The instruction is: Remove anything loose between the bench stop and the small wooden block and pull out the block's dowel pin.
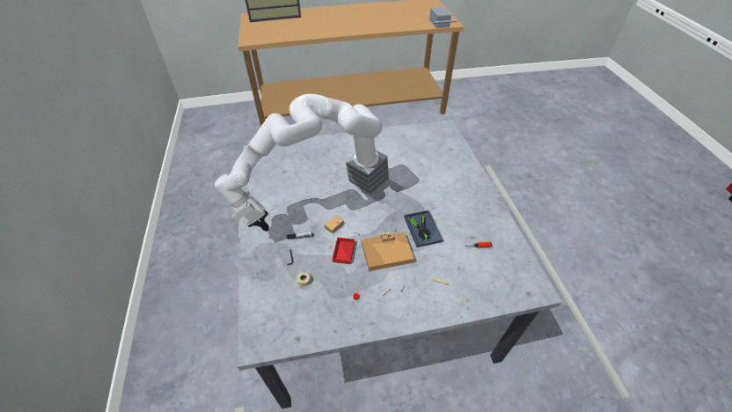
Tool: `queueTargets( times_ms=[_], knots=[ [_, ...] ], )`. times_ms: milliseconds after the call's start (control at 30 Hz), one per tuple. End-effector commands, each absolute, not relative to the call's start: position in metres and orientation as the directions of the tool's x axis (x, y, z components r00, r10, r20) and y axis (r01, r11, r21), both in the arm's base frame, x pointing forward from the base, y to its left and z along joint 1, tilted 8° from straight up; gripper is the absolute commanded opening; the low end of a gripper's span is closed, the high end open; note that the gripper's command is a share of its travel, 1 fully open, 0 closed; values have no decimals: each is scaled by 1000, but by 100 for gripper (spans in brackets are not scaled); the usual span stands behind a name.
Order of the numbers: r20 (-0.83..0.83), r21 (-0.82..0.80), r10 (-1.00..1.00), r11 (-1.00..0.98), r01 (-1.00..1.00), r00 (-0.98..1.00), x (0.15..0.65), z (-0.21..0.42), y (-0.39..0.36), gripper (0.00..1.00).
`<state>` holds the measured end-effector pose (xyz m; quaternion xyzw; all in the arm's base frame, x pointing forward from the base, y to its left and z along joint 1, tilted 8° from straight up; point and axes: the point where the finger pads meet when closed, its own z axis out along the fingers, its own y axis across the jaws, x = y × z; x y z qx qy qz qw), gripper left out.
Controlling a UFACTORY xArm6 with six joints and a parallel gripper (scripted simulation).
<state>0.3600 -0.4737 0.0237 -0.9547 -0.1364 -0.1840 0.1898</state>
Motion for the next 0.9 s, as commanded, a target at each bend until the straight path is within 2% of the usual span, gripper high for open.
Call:
queueTargets(
  times_ms=[0, 633, 867],
  knots=[
    [404, -308, 192, -892, 331, 894, 361, 26, -475, 1],
    [404, -307, 196, -891, 334, 894, 361, 26, -474, 0],
    [389, -274, 299, -865, 419, 871, 375, 23, -456, 0]
  ],
)
